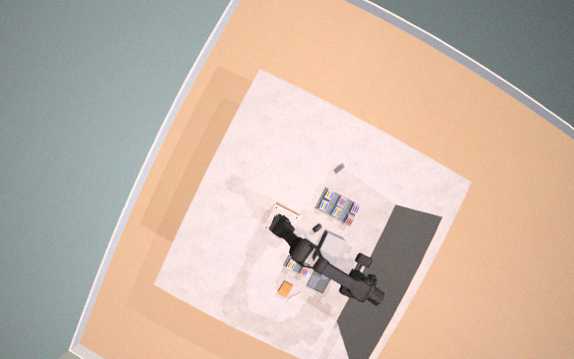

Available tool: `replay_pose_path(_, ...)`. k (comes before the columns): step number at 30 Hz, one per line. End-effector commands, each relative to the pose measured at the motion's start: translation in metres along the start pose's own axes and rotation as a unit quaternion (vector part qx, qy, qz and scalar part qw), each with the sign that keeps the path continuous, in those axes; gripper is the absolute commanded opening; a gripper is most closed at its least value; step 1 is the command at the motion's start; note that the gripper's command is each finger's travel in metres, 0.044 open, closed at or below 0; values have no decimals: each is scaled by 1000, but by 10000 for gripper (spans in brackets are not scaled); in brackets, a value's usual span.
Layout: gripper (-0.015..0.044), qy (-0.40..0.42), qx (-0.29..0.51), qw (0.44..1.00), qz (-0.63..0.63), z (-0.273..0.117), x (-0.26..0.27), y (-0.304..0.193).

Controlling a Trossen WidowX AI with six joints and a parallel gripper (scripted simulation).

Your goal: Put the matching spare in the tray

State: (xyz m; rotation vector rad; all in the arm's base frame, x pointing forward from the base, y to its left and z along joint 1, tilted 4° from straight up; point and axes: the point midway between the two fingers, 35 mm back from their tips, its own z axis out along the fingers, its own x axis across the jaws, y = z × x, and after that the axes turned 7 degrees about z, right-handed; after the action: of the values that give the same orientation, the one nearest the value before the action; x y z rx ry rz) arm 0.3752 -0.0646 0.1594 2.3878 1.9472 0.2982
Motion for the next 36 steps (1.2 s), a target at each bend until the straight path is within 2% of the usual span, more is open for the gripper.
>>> replay_pose_path(1,440,-26,67,997,-6,11,4,-13)
replay_pose_path(20,440,-27,67,997,1,11,1,-14)
replay_pose_path(24,440,-41,62,985,155,13,-57,-39)
replay_pose_path(28,440,-55,54,942,328,16,-113,-81)
replay_pose_path(32,440,-67,44,862,500,22,-157,-136)
replay_pose_path(36,440,-76,33,752,654,31,-183,-197)
